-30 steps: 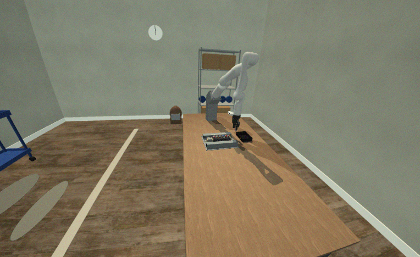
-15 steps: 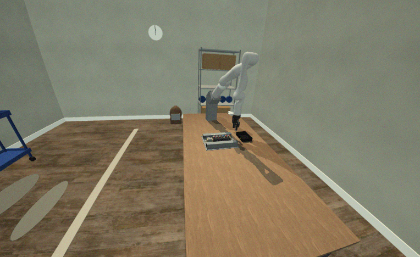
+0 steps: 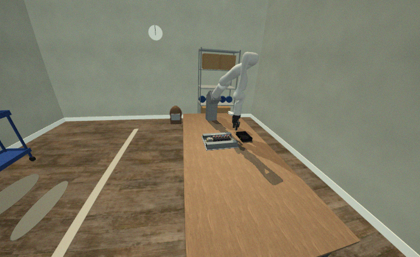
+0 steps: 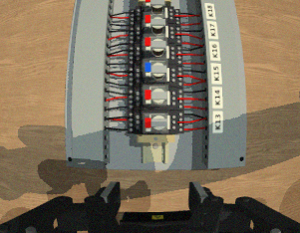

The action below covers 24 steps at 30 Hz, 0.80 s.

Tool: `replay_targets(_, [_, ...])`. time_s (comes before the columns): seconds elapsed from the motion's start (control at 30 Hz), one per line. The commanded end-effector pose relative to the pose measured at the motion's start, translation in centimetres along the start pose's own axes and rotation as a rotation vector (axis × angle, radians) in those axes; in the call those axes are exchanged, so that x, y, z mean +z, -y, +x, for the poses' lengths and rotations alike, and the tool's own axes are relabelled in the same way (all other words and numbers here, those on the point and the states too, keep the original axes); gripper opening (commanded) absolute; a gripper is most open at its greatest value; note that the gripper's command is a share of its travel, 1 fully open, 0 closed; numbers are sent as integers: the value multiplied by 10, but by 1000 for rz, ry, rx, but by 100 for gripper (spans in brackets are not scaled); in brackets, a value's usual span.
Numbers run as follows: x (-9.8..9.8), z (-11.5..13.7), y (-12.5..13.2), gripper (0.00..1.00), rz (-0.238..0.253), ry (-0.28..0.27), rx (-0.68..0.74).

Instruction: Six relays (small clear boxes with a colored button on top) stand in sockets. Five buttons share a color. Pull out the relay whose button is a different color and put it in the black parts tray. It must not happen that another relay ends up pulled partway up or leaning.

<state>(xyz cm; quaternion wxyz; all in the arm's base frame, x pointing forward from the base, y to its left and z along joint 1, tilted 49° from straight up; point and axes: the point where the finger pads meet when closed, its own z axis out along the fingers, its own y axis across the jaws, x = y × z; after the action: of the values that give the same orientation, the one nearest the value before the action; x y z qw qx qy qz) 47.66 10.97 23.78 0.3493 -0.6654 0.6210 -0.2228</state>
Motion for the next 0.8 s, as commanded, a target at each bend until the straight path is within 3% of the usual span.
replay_targets(0.0, [0, 0, 0, 61, 1, 0, 0])
replay_targets(0.77, [0, 3, 0, 61, 1, 0, 0])
